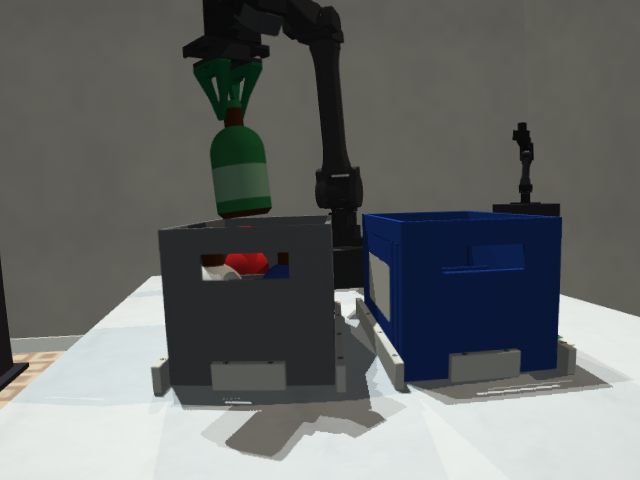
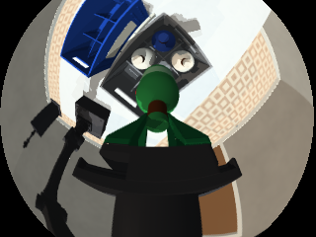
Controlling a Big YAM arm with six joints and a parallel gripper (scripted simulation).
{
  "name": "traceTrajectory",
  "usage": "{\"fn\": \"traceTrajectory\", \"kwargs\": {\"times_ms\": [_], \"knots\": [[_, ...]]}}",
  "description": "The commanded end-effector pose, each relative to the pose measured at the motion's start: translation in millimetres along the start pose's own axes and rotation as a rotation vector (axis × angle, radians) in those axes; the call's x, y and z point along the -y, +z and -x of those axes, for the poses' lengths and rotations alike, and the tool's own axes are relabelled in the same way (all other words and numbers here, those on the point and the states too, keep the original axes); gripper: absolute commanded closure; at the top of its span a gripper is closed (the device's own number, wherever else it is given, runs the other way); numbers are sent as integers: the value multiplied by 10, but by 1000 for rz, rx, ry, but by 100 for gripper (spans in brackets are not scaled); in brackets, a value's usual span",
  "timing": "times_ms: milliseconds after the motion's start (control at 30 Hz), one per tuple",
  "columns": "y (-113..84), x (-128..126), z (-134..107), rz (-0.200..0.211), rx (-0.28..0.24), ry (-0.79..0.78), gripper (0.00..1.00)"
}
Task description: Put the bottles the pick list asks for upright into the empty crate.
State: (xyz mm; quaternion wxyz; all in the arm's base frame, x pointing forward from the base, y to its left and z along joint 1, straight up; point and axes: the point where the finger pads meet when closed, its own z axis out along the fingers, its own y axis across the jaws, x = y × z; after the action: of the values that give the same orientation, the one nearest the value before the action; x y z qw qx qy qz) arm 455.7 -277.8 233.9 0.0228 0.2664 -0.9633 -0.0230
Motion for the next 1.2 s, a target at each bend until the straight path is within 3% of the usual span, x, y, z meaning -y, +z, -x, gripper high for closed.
{"fn": "traceTrajectory", "kwargs": {"times_ms": [0,33,100,167,233,300,400,467,500,533,600,667,700,733,800,867,933,967,1067,1100,1167], "knots": [[-582,-146,89,-107,58,-1,100],[-479,-208,72,-83,46,-1,100],[-701,-160,136,-130,73,-1,100],[-703,-172,167,-140,79,-1,100],[-478,-304,124,-89,48,-1,100],[-681,-286,173,-122,68,-1,100],[-696,-267,204,-138,78,-1,100],[-489,-389,167,-92,50,-1,100],[-498,-405,176,-93,51,-1,100],[-648,-374,216,-121,69,-1,100],[-687,-382,251,-134,79,-1,100],[-480,-492,219,-94,53,-1,100],[-510,-516,223,-93,52,-1,100],[-652,-492,260,-117,69,-1,100],[-679,-493,300,-133,80,-1,100],[-479,-601,267,-93,54,-1,100],[-479,-601,267,-93,54,-1,100],[-670,-575,305,-121,72,-1,100],[-672,-596,353,-135,83,-1,100],[-669,-626,352,-130,79,-1,100],[-472,-729,321,-93,54,-1,100]]}}
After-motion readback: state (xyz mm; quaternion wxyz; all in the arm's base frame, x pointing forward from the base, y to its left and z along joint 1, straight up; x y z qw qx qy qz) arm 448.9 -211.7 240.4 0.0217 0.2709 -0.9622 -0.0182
